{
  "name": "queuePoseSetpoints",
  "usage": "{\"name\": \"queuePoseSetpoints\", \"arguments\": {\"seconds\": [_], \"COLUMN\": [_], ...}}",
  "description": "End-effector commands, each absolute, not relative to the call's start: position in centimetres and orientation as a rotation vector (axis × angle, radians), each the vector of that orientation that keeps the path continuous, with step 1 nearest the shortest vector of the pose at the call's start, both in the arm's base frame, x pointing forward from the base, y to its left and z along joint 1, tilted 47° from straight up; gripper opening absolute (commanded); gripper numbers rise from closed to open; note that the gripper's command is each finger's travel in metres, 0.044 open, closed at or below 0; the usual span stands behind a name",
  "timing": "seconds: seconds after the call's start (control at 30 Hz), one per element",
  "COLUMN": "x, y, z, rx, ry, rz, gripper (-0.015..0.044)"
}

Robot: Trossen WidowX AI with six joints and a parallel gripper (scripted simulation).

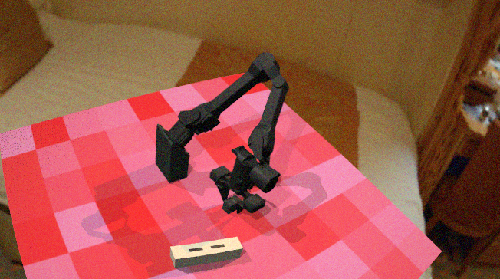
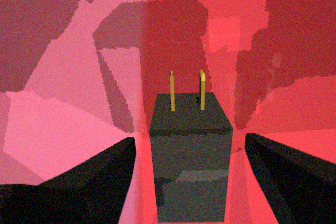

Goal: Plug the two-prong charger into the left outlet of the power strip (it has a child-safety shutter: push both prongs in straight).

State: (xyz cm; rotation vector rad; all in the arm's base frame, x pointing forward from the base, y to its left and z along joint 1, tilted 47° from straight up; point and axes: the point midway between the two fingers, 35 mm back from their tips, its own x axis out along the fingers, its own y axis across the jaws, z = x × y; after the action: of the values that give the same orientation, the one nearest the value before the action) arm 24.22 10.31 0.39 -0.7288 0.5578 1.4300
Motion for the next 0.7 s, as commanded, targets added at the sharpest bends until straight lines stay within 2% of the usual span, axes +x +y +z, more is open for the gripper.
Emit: {"name": "queuePoseSetpoints", "arguments": {"seconds": [0.0, 0.07, 0.3, 0.43, 0.67], "x": [24.2, 24.2, 24.2, 24.3, 24.1], "y": [10.3, 10.3, 10.3, 9.8, 7.9], "z": [0.4, 0.4, 0.4, 0.8, 2.2], "rx": [-0.73, -0.73, -0.73, -0.731, -0.73], "ry": [0.557, 0.557, 0.557, 0.559, 0.566], "rz": [1.43, 1.43, 1.43, 1.43, 1.43], "gripper": [0.0204, 0.0151, 0.0105, 0.0, 0.0]}}
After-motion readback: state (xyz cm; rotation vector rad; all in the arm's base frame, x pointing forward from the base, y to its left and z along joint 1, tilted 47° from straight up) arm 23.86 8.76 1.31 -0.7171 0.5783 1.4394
